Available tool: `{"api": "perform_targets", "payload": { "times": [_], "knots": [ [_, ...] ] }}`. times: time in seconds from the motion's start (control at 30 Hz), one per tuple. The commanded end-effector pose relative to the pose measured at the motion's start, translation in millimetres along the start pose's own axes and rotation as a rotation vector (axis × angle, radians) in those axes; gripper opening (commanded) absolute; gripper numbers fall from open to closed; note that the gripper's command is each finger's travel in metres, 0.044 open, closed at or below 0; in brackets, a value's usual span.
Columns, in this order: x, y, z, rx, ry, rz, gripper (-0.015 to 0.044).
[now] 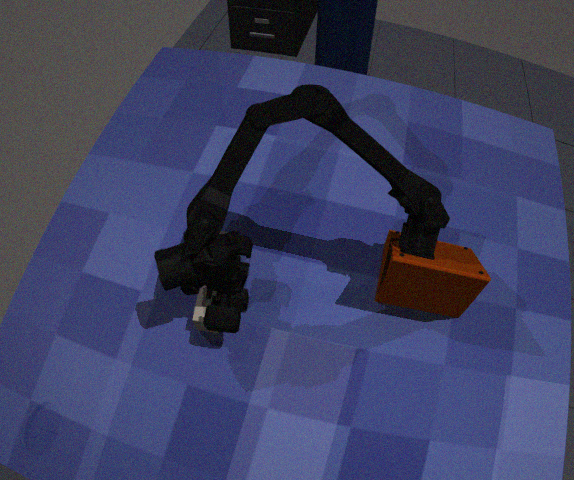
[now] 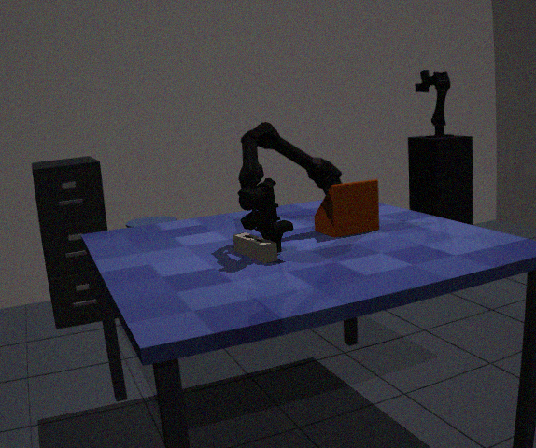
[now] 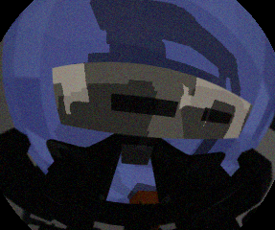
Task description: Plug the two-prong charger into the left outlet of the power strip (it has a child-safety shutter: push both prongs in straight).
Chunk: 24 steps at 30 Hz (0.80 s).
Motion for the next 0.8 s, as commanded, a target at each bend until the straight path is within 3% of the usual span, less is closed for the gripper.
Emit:
{"api": "perform_targets", "payload": {
  "times": [0.0,0.27,0.77],
  "knots": [
    [0.0,0.0,0.0,0.0,0.0,0.0,0.0],
    [0.0,0.0,0.0,0.0,0.0,0.0,0.0],
    [0.0,0.0,0.0,0.0,0.0,0.0,0.0394]
  ]
}}
Point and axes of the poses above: the point midway between the two fingers, 35 mm back from their tips, its own y axis back along the fingers, its own z axis across the jaws, x = y × z, the point moved 5 cm from there along y, back along the fingers, and after that the axes turned 9 degrees about -y, right-handed, at the moved point
